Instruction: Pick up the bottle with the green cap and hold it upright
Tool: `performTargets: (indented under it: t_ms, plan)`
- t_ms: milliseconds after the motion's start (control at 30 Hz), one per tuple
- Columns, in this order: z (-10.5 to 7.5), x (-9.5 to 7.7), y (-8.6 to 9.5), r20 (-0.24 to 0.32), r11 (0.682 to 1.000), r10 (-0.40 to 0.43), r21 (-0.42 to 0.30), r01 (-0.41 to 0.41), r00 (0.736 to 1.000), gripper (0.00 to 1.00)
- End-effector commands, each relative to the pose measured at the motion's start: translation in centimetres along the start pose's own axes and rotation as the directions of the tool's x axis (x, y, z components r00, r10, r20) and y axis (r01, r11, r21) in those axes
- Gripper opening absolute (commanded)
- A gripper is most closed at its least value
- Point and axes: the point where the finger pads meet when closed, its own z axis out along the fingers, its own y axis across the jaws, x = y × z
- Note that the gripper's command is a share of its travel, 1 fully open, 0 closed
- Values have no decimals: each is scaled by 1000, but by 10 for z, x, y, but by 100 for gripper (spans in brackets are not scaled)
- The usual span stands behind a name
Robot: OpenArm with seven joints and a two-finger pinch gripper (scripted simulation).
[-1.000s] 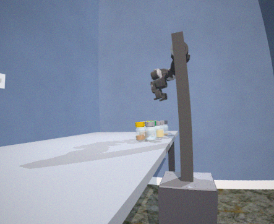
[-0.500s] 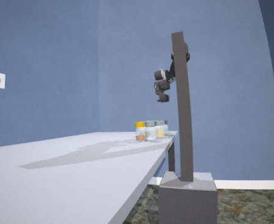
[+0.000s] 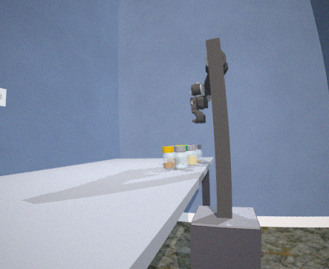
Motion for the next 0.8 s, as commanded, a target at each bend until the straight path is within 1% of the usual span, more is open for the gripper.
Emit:
performTargets:
  t_ms: [0,300,533,767]
  plan:
    - [3,-1,1,1,1000,1,-3,-1,1000,45]
    - [38,-6,2,9,1000,13,-7,-13,1000,45]
    - [38,-6,2,9,1000,13,-7,-13,1000,45]
    - [66,-2,0,5,1000,8,4,-8,1000,45]
